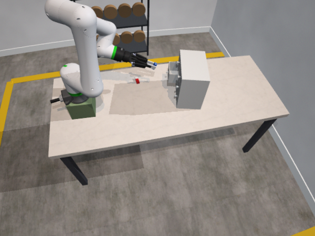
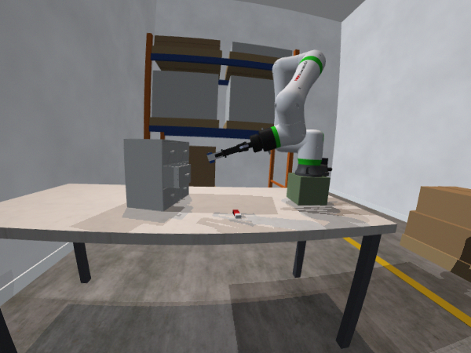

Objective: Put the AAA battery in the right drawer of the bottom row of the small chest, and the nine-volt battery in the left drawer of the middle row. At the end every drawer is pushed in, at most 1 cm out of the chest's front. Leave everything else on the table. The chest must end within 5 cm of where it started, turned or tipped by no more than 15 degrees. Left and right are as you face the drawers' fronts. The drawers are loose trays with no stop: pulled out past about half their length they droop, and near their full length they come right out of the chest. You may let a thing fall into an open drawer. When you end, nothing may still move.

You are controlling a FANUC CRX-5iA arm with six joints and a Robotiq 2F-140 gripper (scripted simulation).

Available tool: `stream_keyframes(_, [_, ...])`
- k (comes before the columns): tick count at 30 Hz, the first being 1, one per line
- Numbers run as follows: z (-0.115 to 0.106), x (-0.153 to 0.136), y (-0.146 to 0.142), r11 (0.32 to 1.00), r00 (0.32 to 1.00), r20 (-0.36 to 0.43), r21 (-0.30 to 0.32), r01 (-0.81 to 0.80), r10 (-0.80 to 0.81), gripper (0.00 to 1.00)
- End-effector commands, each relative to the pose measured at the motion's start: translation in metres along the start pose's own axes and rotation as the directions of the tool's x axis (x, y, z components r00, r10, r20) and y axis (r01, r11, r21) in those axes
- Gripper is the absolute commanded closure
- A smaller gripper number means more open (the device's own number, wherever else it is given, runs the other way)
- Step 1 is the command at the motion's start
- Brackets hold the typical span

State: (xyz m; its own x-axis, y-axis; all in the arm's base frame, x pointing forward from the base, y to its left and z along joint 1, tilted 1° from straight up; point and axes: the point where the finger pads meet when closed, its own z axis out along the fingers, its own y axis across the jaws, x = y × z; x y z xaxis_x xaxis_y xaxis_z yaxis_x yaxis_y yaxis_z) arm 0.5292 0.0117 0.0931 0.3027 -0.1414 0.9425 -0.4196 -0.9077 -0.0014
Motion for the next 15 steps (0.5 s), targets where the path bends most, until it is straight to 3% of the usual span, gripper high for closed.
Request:
stream_keyframes(1, [0.010, 0.004, 0.000, 1.000, 1.000, 0.000, 0.000, 0.000, 0.000, 0.86])
stream_keyframes(15, [0.053, 0.019, 0.000, 1.000, 1.000, 0.000, 0.000, 0.000, 0.000, 0.86])
